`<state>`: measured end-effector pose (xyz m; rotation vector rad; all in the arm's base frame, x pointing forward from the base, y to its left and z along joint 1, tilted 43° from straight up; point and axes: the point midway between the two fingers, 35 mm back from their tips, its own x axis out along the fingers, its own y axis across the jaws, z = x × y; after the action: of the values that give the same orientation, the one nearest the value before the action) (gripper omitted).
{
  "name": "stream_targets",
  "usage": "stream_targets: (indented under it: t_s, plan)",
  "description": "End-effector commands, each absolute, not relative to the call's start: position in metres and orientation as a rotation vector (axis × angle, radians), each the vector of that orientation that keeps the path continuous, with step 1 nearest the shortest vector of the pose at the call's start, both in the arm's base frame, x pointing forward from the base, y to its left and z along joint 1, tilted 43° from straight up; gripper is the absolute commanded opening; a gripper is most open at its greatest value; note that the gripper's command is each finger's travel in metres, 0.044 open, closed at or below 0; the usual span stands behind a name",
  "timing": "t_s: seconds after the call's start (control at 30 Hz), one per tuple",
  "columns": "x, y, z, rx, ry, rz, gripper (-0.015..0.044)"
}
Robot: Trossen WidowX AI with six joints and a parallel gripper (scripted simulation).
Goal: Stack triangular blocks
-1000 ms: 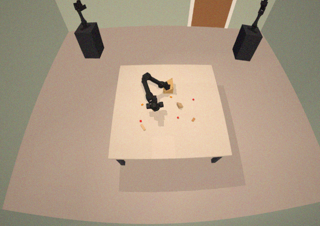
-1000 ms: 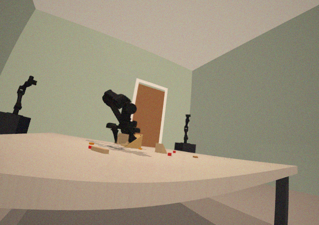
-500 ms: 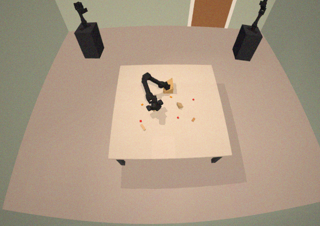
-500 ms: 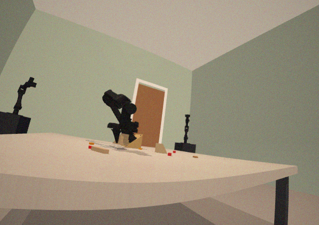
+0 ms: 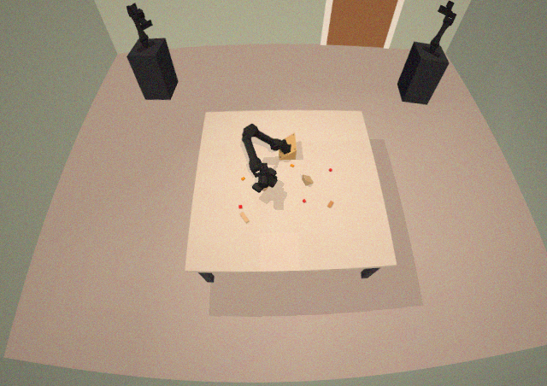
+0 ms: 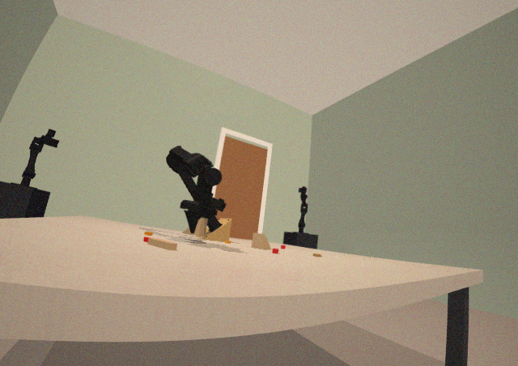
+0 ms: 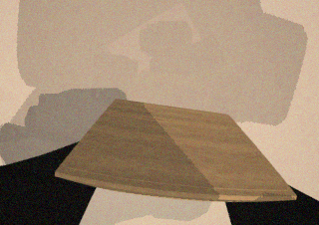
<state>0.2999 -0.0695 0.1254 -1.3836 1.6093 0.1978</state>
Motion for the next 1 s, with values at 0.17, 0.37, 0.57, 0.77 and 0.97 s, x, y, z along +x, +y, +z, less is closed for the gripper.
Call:
stream_targets:
  t_s: [0.17,0.37,0.57,0.77,0.97]
  plan:
    - [0.301,-0.07,0.126,-1.495,1.619,0.308,0.0]
    - [0.301,-0.073,0.122,-1.491,1.62,0.306,0.0]
    - [0.302,-0.079,0.115,-1.483,1.621,0.302,0.0]
    - [0.303,-0.086,0.108,-1.476,1.622,0.299,0.0]
    - [0.303,-0.087,0.106,-1.474,1.622,0.298,0.0]
